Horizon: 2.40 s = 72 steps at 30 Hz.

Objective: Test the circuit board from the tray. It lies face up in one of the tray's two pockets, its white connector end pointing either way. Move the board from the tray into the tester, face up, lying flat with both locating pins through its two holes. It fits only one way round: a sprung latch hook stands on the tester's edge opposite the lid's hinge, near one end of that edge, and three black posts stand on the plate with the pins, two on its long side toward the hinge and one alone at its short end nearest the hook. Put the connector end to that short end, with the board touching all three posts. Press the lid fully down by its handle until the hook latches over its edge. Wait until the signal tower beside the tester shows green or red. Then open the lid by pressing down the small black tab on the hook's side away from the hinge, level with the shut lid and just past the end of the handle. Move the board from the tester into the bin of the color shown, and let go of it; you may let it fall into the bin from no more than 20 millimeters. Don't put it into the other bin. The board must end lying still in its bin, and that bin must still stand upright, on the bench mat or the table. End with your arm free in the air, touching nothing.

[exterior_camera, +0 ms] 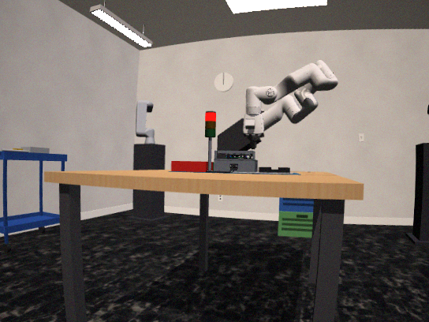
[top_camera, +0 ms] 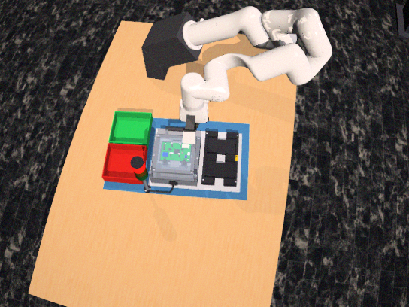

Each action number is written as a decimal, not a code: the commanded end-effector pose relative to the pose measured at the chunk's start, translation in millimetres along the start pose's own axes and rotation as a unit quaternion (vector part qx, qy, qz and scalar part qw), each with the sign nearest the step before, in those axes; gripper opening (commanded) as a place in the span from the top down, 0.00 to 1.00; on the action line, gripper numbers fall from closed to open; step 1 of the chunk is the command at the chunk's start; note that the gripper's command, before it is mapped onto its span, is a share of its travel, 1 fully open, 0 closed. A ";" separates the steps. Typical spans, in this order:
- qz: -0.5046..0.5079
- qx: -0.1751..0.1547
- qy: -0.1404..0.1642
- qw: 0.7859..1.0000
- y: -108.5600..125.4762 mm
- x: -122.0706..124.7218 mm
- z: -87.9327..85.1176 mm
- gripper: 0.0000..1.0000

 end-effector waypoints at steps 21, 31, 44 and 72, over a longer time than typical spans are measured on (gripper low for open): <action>0.000 0.001 0.001 1.000 -1.3 0.6 18.8 1.00; 0.000 0.001 0.001 1.000 -1.3 0.6 19.4 1.00; 0.000 0.001 0.001 1.000 -1.3 0.6 20.6 1.00; 0.000 0.001 0.001 1.000 -1.3 0.6 18.4 1.00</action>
Point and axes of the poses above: the point where the finger pads meet when closed, its own z axis out along the fingers, its own x axis across the jaws, y = z × x, the point moved 3 cm from there along -z, back along the fingers, and after that the axes turned 9 degrees about -z, right-handed, at the moved point
